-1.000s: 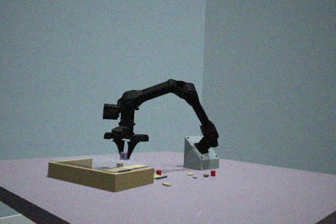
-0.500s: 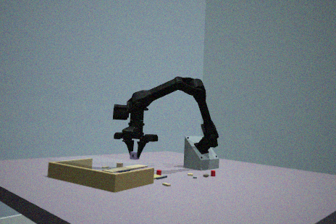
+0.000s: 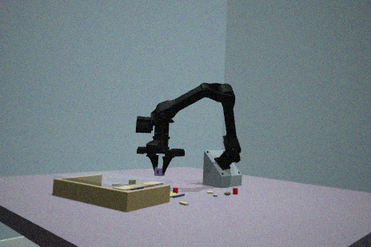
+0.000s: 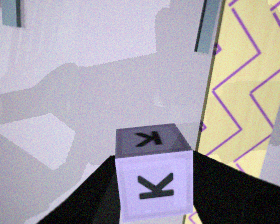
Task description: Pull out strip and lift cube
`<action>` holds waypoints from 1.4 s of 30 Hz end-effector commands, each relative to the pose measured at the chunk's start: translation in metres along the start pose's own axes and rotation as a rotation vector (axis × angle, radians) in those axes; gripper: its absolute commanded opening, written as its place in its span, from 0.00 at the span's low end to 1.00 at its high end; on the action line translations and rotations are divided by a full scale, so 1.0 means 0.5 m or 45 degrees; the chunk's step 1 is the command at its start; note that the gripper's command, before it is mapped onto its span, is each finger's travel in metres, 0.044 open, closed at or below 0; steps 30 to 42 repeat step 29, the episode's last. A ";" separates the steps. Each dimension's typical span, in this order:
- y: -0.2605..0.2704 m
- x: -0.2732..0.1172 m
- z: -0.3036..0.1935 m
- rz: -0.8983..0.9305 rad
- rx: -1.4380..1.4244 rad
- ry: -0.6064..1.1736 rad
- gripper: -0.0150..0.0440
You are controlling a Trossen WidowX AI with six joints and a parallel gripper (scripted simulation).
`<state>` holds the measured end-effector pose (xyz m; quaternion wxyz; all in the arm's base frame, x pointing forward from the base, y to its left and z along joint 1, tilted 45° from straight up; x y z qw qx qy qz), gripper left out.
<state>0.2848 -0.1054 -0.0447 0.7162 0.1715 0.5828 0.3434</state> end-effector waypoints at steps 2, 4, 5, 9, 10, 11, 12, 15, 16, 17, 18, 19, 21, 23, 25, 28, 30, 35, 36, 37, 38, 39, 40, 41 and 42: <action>0.002 -0.028 -0.004 -0.005 -0.005 0.002 0.25; 0.002 -0.053 -0.004 -0.006 -0.005 0.002 0.25; 0.002 -0.063 -0.004 -0.006 -0.005 0.002 0.25; 0.002 -0.070 -0.005 -0.006 -0.005 0.002 0.25; 0.002 -0.070 -0.005 -0.006 -0.005 0.002 0.25; 0.002 -0.070 -0.005 -0.006 -0.005 0.002 0.25; 0.002 -0.070 -0.005 -0.006 -0.005 0.002 0.25; 0.002 -0.070 -0.005 -0.006 -0.005 0.002 0.25; 0.002 -0.070 -0.005 -0.006 -0.005 0.002 0.25; 0.002 -0.070 -0.005 -0.006 -0.005 0.002 0.25; 0.002 -0.070 -0.005 -0.006 -0.005 0.002 0.25; 0.002 -0.070 -0.005 -0.006 -0.005 0.002 0.25; 0.002 -0.070 -0.005 -0.006 -0.005 0.002 0.25; 0.002 -0.070 -0.005 -0.006 -0.005 0.002 0.25; 0.002 -0.070 -0.005 -0.006 -0.005 0.002 0.25; 0.002 -0.070 -0.005 -0.006 -0.005 0.002 0.25; 0.002 -0.070 -0.005 -0.006 -0.005 0.002 0.25; 0.002 -0.070 -0.005 -0.006 -0.005 0.002 0.25; 0.002 -0.070 -0.005 -0.006 -0.005 0.002 0.25; 0.002 -0.070 -0.005 -0.006 -0.005 0.002 0.25; 0.002 -0.070 -0.005 -0.006 -0.005 0.002 0.25; 0.002 -0.070 -0.005 -0.006 -0.005 0.002 0.25; 0.002 -0.070 -0.005 -0.006 -0.005 0.002 0.25; 0.002 -0.070 -0.005 -0.006 -0.005 0.002 0.25; 0.002 -0.070 -0.005 -0.006 -0.005 0.002 0.25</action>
Point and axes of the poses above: the point midway between the two fingers, 35 mm back from their tips, its own x axis out along the fingers, its own y axis across the jaws, z = x × y, the point moved 2 cm from there along -x, back along the fingers, and after that the axes turned 1 degree about x, right-handed, at the moved point
